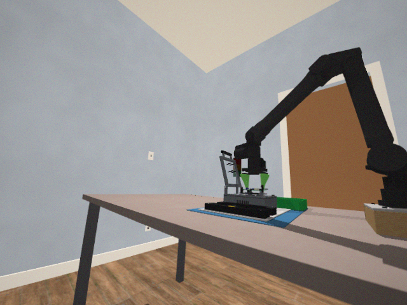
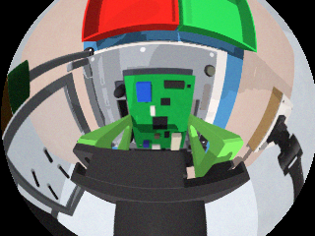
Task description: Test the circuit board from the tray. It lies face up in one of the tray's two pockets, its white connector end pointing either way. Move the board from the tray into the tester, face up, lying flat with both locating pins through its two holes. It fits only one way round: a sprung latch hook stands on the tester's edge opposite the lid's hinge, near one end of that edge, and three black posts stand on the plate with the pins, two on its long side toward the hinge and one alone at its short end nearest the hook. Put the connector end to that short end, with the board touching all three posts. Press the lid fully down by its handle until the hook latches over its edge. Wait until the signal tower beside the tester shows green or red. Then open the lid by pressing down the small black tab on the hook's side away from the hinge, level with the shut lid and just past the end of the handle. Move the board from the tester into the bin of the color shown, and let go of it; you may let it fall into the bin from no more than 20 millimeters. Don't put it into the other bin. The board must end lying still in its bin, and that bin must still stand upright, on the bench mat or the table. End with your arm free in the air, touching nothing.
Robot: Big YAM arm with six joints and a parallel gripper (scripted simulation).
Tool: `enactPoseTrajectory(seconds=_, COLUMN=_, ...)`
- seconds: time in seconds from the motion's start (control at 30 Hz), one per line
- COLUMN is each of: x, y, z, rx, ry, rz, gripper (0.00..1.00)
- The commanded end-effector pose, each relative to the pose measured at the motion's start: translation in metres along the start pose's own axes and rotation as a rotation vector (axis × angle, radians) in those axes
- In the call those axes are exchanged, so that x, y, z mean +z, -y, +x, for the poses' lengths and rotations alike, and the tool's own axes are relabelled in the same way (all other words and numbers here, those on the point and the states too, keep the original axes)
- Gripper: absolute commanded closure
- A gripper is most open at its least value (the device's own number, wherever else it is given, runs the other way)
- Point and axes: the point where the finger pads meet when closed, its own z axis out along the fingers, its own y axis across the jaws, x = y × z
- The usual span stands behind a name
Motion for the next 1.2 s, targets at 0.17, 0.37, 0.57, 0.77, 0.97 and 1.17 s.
enactPoseTrajectory(seconds=0.17, x=-0.0061, y=-0.0129, z=-0.0078, rx=0.008, ry=0.003, rz=-0.029, gripper=0.28)
enactPoseTrajectory(seconds=0.37, x=-0.0061, y=-0.0129, z=-0.0078, rx=0.008, ry=0.003, rz=-0.029, gripper=0.28)
enactPoseTrajectory(seconds=0.57, x=-0.0061, y=-0.0129, z=-0.0078, rx=0.008, ry=0.003, rz=-0.029, gripper=0.28)
enactPoseTrajectory(seconds=0.77, x=-0.0061, y=-0.0129, z=-0.0078, rx=0.008, ry=0.003, rz=-0.029, gripper=0.28)
enactPoseTrajectory(seconds=0.97, x=-0.0071, y=-0.0147, z=-0.008, rx=0.008, ry=0.004, rz=-0.031, gripper=0.28)
enactPoseTrajectory(seconds=1.17, x=-0.0099, y=-0.0188, z=-0.0087, rx=0.008, ry=0.004, rz=-0.037, gripper=0.28)
